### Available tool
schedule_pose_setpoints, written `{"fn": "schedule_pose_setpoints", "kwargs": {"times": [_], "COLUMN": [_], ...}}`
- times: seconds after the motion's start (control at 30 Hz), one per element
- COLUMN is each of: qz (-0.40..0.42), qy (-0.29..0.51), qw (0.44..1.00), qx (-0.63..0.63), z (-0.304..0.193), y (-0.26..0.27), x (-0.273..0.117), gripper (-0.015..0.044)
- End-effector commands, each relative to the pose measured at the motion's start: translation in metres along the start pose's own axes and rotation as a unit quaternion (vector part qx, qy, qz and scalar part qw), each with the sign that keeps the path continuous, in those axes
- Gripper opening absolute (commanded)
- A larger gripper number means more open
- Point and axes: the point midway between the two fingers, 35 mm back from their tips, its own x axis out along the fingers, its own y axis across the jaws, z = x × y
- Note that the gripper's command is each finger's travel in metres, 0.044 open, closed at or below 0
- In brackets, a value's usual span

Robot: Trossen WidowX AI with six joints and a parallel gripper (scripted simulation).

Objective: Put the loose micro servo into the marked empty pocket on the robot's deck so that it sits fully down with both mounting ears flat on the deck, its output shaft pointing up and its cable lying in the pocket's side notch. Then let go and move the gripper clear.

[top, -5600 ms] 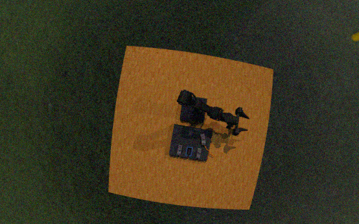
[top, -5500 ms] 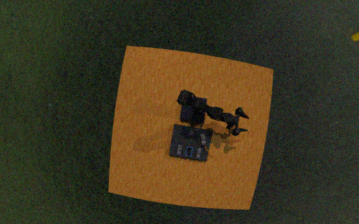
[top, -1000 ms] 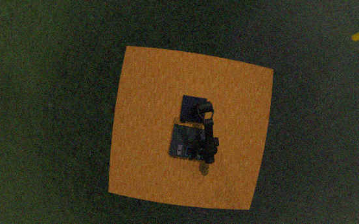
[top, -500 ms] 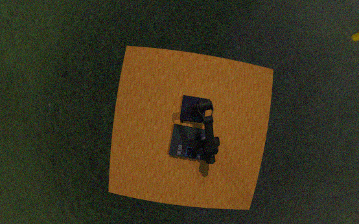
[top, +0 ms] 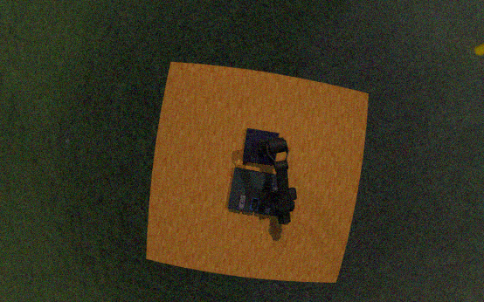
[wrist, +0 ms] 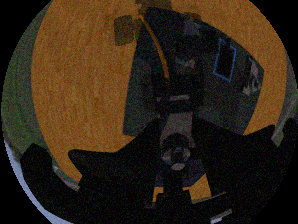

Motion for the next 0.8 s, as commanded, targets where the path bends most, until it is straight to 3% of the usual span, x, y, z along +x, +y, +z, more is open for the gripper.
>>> {"fn": "schedule_pose_setpoints", "kwargs": {"times": [0.0, 0.57, 0.77], "qz": [-0.001, -0.005, -0.005], "qy": [-0.003, -0.002, -0.002], "qw": [1.0, 1.0, 1.0], "qx": [0.001, 0.001, 0.016], "z": [-0.002, -0.025, -0.026], "y": [-0.013, -0.082, -0.084], "x": [-0.001, -0.001, -0.001], "gripper": [0.0, 0.0, 0.0]}}
